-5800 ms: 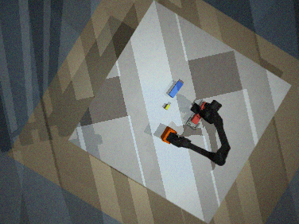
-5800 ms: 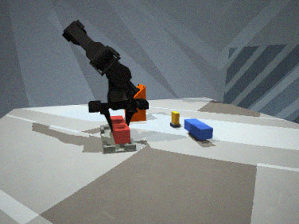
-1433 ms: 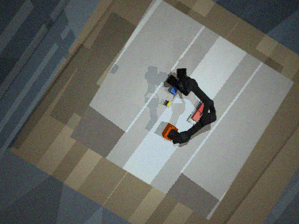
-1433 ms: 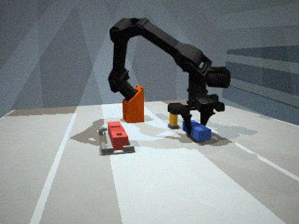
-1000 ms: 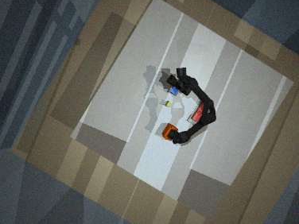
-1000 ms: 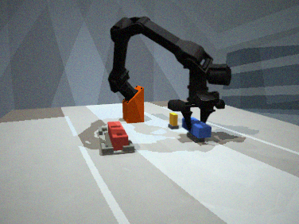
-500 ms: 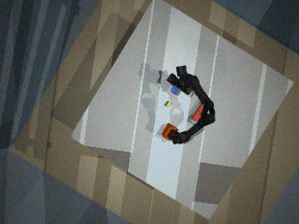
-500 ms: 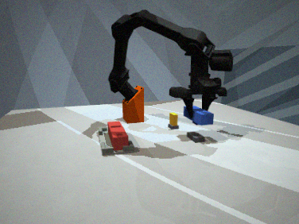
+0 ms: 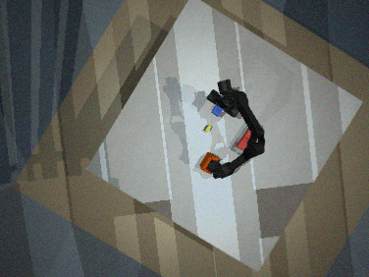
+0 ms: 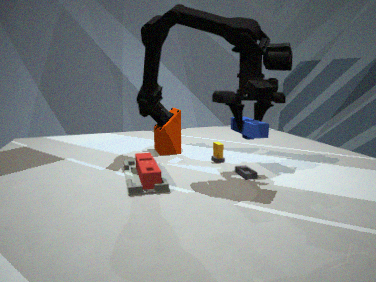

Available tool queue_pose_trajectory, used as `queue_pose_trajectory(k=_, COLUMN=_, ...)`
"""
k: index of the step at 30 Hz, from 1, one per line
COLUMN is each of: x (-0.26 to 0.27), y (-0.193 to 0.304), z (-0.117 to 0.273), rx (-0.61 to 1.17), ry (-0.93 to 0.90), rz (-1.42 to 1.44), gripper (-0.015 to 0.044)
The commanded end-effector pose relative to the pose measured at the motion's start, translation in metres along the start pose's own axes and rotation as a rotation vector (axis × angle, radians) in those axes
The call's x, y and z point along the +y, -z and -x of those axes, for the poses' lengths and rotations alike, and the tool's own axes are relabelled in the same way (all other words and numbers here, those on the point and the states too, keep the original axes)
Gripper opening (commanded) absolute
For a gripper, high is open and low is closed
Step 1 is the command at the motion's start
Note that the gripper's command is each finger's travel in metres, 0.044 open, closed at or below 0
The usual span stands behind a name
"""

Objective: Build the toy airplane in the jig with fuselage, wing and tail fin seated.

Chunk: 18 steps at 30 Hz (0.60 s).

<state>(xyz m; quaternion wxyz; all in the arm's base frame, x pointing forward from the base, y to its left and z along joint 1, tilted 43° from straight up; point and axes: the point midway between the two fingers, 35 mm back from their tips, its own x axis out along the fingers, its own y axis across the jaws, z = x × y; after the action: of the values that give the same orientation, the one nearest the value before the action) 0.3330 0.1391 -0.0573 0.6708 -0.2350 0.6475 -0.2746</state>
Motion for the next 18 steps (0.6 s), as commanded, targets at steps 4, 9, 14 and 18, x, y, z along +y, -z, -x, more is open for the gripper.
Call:
queue_pose_trajectory(k=4, x=-0.002, y=0.001, z=0.026, rx=-0.008, ry=-0.01, rz=-0.013, gripper=0.0)
queue_pose_trajectory(k=9, x=-0.005, y=0.001, z=0.026, rx=-0.008, ry=-0.011, rz=-0.023, gripper=0.0)
queue_pose_trajectory(k=14, x=-0.02, y=-0.002, z=0.026, rx=-0.007, ry=-0.016, rz=-0.103, gripper=0.0)
queue_pose_trajectory(k=18, x=-0.034, y=-0.004, z=0.026, rx=-0.005, ry=-0.019, rz=-0.166, gripper=0.0)
